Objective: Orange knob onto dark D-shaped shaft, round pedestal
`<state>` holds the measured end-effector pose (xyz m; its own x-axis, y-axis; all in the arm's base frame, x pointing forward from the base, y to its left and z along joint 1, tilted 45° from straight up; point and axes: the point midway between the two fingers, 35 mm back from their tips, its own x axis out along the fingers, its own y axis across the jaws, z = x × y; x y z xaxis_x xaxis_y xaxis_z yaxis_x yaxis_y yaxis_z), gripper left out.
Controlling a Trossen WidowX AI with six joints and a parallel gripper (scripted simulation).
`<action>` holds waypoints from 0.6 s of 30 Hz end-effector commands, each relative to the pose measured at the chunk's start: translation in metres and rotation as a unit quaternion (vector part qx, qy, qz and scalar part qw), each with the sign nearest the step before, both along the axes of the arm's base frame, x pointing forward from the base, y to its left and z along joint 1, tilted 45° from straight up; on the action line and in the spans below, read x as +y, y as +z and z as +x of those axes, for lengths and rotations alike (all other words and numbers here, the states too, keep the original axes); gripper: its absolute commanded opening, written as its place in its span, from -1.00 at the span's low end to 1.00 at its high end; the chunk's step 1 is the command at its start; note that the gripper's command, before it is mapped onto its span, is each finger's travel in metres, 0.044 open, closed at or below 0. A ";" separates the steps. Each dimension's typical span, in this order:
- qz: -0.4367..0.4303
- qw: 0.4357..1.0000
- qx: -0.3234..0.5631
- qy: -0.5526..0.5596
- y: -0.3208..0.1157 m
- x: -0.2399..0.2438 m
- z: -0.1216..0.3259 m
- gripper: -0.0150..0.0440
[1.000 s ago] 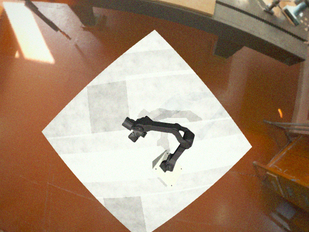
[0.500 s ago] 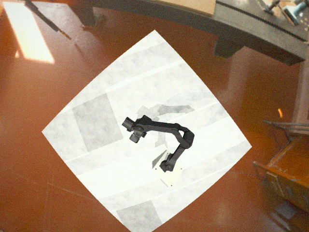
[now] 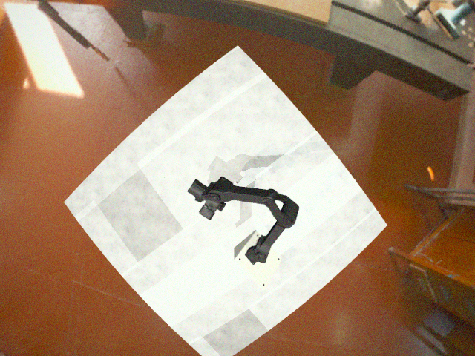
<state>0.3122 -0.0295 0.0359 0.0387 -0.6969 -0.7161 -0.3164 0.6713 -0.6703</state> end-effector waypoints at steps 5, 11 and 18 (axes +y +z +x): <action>-0.001 1.000 0.001 0.003 0.000 0.001 0.001 -0.49; -0.001 1.000 0.004 0.006 0.003 0.003 0.001 -0.49; -0.005 0.994 0.073 0.076 0.002 0.003 0.001 -0.49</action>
<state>0.3130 -0.0271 0.0380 0.0394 -0.6976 -0.7154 -0.4280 0.6351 -0.6430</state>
